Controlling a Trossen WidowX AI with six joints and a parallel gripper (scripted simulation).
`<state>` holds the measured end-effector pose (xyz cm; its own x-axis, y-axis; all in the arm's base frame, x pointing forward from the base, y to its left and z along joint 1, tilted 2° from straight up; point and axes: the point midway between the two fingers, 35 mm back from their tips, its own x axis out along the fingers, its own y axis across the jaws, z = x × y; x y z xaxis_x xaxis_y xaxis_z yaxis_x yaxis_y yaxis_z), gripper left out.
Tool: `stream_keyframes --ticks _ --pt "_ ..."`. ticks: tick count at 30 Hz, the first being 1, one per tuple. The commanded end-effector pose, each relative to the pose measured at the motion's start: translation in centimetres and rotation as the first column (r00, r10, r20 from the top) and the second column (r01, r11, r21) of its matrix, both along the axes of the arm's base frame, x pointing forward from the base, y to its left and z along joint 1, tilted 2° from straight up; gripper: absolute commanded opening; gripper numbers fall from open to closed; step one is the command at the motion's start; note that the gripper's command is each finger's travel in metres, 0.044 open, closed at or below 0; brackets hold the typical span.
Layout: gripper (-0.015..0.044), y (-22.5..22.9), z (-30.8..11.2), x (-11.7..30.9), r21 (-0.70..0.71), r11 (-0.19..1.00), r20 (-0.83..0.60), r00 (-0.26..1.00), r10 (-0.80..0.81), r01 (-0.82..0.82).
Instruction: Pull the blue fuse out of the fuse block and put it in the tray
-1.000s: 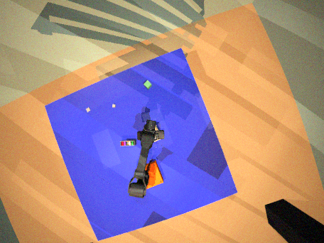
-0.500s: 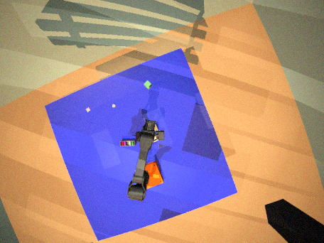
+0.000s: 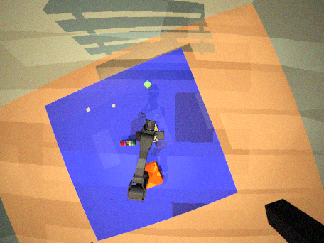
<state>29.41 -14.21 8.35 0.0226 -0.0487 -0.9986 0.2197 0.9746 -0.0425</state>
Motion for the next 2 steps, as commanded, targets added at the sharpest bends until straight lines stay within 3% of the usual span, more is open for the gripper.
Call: stream_keyframes --ticks 1,2 --pt "0.0330 0.00 -0.03 0.00 0.000 1.000 0.000 1.000 0.000 0.000" --pt "0.0330 0.00 -0.03 0.00 0.000 1.000 0.000 1.000 0.000 0.000"
